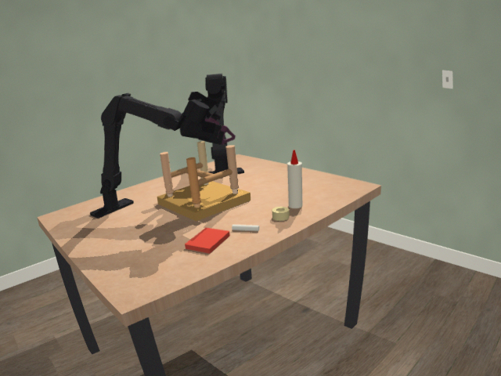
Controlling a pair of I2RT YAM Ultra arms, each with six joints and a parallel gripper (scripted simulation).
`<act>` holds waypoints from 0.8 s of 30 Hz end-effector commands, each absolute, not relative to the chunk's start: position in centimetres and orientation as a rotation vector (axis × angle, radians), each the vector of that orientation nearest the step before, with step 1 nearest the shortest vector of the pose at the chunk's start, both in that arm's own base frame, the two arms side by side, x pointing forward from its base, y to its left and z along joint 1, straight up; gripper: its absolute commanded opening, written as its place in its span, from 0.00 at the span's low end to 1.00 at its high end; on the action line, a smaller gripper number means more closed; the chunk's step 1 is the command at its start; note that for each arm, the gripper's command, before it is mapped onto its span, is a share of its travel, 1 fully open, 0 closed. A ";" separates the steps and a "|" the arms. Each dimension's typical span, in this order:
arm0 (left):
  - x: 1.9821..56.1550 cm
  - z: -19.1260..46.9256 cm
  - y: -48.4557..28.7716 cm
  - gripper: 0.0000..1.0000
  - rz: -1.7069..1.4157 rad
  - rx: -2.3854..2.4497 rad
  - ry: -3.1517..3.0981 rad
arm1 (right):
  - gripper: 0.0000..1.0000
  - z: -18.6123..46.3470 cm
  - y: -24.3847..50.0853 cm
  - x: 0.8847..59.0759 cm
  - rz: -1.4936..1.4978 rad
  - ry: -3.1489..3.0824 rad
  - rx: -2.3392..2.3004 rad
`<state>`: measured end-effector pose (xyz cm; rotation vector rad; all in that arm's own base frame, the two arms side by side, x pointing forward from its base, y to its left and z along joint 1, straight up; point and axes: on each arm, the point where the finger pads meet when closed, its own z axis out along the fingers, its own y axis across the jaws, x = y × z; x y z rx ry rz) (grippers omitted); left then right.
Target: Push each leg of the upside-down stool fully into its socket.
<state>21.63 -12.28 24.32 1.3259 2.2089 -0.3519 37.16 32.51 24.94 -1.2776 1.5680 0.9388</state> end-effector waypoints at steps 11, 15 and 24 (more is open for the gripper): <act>23.6 25.0 -11.4 0.00 -0.276 1.198 2.197 | 0.69 26.8 30.1 38.5 0.833 1.598 -1.182; 24.7 25.0 -11.1 0.00 -0.247 1.138 2.189 | 0.69 27.3 29.1 39.2 0.787 1.617 -1.135; 31.3 28.6 -9.0 0.00 -0.099 0.767 2.068 | 0.00 31.3 21.4 42.1 0.518 1.693 -0.818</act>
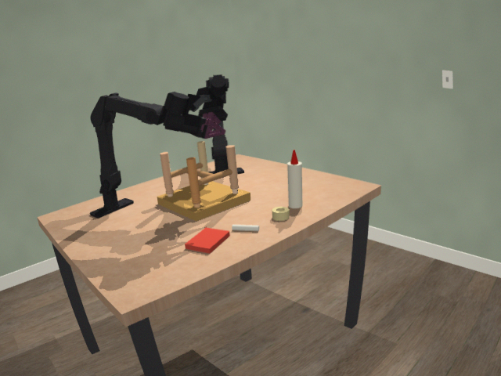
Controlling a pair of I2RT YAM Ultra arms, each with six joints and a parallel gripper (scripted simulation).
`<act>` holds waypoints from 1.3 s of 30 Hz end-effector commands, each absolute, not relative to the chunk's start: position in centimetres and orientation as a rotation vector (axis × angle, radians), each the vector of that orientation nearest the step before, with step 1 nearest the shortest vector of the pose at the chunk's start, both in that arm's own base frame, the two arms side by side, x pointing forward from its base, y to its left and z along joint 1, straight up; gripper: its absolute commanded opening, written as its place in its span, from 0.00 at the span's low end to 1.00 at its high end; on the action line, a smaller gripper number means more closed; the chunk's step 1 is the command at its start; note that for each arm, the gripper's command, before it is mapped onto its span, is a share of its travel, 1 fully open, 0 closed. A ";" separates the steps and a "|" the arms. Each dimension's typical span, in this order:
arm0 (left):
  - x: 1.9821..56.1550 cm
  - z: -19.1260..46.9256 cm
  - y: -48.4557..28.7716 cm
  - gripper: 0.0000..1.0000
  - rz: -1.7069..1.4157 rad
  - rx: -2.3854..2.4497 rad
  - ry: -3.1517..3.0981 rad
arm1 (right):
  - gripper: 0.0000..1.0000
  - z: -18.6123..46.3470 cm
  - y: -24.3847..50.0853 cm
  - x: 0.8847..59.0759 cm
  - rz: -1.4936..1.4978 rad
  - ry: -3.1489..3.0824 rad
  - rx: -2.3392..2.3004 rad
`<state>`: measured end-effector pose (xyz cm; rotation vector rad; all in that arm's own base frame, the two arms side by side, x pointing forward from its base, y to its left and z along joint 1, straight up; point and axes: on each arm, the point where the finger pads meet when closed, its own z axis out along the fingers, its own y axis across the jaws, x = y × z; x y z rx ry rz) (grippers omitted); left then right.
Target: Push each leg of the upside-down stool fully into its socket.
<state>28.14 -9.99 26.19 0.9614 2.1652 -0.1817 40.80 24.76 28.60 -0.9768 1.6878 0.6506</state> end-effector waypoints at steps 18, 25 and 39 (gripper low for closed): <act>38.1 37.8 -2.0 0.00 0.002 0.113 1.693 | 0.00 39.3 4.5 40.5 0.092 1.622 -0.157; 38.9 39.7 0.1 0.00 -0.009 -0.037 1.577 | 0.00 40.4 0.0 38.4 -0.004 1.582 0.024; 37.4 43.1 0.2 0.00 0.007 0.006 1.521 | 0.00 42.1 0.3 37.4 0.008 1.541 -0.012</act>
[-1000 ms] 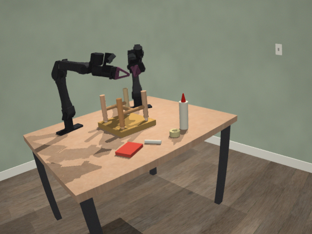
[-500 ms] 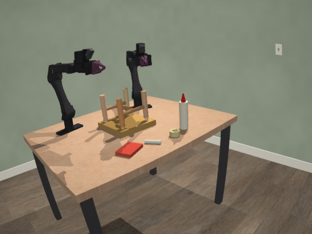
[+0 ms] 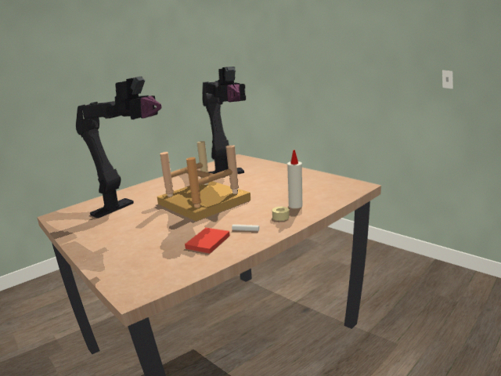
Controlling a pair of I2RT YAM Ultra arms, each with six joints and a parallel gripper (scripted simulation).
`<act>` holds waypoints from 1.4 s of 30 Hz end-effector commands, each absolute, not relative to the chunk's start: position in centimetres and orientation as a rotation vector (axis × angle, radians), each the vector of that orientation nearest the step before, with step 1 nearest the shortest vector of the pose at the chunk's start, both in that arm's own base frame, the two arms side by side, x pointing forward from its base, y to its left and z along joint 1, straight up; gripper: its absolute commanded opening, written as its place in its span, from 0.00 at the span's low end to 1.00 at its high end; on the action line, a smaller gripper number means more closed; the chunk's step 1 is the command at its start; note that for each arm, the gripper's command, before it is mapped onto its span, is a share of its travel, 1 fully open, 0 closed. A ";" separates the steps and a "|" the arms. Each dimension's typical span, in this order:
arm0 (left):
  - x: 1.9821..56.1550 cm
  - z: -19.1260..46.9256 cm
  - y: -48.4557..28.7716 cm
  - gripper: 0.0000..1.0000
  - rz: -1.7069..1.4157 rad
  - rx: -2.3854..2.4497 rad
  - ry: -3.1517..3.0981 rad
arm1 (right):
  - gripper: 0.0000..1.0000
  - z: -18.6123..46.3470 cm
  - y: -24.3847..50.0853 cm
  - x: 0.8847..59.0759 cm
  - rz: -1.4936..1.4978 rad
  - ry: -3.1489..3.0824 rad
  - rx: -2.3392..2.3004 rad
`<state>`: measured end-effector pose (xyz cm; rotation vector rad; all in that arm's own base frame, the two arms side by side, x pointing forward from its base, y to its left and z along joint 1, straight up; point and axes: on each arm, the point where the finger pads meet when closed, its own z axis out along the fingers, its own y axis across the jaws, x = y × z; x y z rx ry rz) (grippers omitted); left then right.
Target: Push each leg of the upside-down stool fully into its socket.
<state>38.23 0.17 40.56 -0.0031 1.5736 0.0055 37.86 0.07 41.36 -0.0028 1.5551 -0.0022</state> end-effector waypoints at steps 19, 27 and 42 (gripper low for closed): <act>36.5 33.9 -5.3 0.00 -0.091 0.138 1.977 | 0.00 37.0 8.2 41.5 0.133 1.827 -0.173; 32.9 30.2 -8.7 0.00 -0.146 0.282 2.222 | 0.00 34.1 15.5 42.1 0.235 1.975 -0.349; 23.1 26.0 -11.4 0.00 -0.132 0.599 2.640 | 0.00 28.0 27.8 39.5 0.306 2.212 -0.692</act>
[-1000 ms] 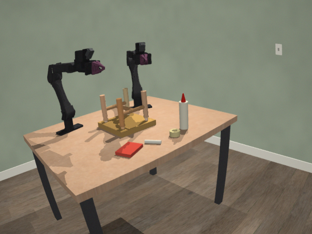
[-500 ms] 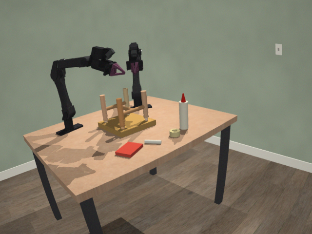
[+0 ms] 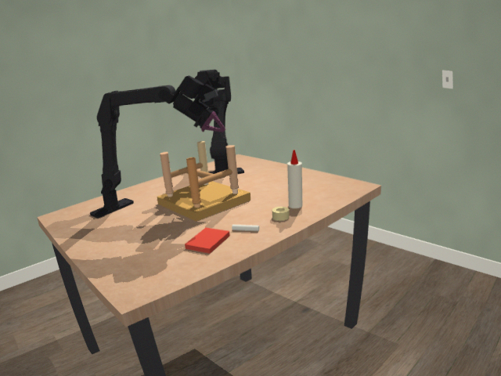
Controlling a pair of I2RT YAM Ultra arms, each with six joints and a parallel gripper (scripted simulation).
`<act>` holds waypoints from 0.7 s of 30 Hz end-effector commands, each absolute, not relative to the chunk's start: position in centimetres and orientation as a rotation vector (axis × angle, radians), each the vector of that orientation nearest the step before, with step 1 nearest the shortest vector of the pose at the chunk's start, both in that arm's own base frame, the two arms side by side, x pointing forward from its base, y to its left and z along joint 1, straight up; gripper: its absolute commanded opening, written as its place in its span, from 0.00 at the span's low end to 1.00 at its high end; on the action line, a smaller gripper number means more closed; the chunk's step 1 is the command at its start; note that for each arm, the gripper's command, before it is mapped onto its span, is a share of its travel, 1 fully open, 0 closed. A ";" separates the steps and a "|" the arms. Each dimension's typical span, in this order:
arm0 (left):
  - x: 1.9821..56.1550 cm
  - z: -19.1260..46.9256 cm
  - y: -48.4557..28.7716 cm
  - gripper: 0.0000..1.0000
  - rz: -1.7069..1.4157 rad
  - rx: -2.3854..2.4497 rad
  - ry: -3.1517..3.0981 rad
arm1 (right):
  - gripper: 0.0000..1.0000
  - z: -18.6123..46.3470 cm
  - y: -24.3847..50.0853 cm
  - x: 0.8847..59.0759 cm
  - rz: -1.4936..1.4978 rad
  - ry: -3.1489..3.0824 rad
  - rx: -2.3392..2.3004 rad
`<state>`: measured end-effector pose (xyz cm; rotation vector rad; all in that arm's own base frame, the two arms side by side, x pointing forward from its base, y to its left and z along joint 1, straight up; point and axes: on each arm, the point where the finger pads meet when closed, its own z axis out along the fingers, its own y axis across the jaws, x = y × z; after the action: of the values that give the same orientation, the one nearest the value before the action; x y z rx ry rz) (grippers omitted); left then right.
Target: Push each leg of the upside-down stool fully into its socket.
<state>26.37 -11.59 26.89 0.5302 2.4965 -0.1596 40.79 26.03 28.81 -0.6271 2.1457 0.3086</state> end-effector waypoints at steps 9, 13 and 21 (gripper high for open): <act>20.9 26.1 -12.2 0.00 -0.143 0.702 2.685 | 0.00 27.0 31.8 38.1 0.342 2.233 -0.800; 21.2 26.6 -12.1 0.00 -0.154 0.683 2.647 | 0.00 28.8 30.9 38.3 0.351 2.193 -0.767; 21.4 24.9 -11.5 0.00 -0.146 0.663 2.652 | 0.00 28.0 31.8 38.1 0.363 2.202 -0.797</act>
<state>21.11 -11.86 24.58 0.6917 2.6828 -0.1379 38.10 31.84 26.28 -0.8077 2.2306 0.3443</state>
